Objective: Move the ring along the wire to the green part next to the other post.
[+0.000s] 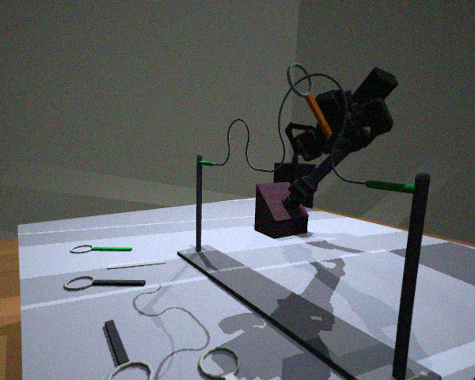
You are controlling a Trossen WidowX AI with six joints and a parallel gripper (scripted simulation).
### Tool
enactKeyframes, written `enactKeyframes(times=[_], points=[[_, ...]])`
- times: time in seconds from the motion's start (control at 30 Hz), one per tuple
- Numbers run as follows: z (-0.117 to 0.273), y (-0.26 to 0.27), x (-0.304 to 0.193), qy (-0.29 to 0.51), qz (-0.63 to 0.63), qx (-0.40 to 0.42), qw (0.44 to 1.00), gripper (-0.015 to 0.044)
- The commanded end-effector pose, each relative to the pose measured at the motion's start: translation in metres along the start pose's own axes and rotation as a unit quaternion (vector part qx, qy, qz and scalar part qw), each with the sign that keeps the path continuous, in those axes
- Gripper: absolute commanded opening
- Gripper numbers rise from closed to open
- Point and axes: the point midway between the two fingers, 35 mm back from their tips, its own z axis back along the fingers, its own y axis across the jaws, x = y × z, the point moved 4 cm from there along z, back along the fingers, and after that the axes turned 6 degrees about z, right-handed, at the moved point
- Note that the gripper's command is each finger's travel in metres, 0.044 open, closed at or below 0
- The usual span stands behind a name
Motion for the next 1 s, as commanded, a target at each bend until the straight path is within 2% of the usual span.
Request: enactKeyframes(times=[0.0,0.97], points=[[0.0026,0.0026,-0.0002,-0.006,-0.026,0.017,0.999,-0.0150],[0.0018,0.0119,0.0013,-0.037,-0.195,0.109,0.974,-0.0150]])
